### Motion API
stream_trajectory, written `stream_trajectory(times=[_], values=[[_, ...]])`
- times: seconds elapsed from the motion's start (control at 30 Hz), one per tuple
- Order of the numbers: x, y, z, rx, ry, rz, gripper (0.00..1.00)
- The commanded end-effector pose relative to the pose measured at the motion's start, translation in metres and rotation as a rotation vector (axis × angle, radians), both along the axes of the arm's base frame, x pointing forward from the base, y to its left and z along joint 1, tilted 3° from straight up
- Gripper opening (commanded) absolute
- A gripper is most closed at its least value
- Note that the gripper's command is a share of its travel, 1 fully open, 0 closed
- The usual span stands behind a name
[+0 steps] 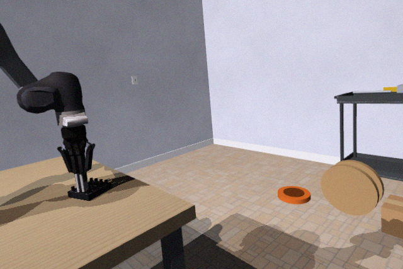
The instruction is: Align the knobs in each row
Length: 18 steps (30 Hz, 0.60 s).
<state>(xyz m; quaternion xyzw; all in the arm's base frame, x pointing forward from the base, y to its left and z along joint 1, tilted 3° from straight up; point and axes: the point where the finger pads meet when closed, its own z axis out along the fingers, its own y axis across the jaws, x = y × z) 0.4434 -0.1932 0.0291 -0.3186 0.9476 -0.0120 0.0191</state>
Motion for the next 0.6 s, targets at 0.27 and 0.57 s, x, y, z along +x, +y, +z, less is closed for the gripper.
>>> stream_trajectory(times=[0.27,0.57], values=[[0.0015,-0.0004,0.0002,-0.008,-0.001,0.161,0.05],[0.0015,-0.0004,0.0002,-0.015,0.001,0.309,0.05]])
